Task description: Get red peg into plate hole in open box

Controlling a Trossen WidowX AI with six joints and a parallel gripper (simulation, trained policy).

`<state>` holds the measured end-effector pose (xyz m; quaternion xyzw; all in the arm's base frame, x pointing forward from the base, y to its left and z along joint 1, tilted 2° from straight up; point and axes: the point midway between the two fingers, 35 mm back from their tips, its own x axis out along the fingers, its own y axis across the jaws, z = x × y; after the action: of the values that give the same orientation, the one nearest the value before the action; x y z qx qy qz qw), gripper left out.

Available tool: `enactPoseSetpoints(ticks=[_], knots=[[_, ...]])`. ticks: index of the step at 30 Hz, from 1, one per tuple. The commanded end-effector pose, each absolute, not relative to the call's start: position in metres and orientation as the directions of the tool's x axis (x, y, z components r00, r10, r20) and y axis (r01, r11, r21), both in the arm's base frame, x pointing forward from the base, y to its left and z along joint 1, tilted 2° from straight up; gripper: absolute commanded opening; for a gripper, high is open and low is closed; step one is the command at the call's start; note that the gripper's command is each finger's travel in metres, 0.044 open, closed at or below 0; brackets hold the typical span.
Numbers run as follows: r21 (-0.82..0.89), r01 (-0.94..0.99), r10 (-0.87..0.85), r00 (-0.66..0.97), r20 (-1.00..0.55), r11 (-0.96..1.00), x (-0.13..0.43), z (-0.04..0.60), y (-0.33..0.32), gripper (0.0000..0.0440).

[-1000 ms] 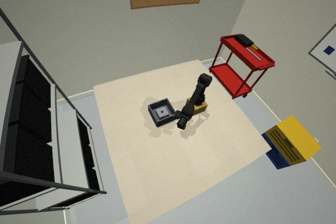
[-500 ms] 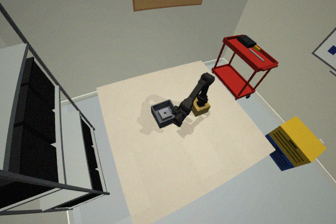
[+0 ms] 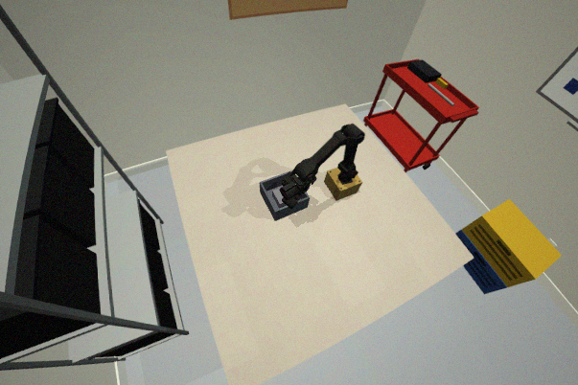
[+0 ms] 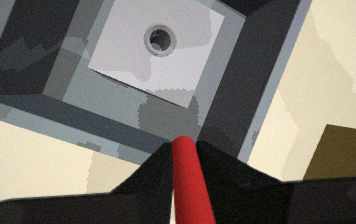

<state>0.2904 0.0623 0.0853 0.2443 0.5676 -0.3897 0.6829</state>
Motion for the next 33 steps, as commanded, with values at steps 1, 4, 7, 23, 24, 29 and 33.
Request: enactPoseSetpoints(ticks=[1,4,7,23,24,29,33], knots=[[-0.098,0.815,-0.255,0.063,-0.965,0.572,0.303,0.085,0.051,0.0000],[-0.093,0.816,-0.250,0.065,-0.966,0.571,0.312,0.082,0.039,0.0000],[-0.089,0.814,-0.241,0.064,-0.969,0.575,0.321,0.077,0.028,0.0000],[-0.083,0.747,-0.157,0.029,-0.987,0.659,0.339,0.035,-0.004,0.0030],[-0.085,0.743,-0.151,0.022,-0.988,0.664,0.338,0.032,-0.004,0.0051],[-0.085,0.726,-0.126,0.002,-0.992,0.683,0.341,0.021,-0.009,0.0142],[-0.071,0.706,-0.115,0.014,-0.993,0.705,0.350,0.024,-0.013,0.0162]])
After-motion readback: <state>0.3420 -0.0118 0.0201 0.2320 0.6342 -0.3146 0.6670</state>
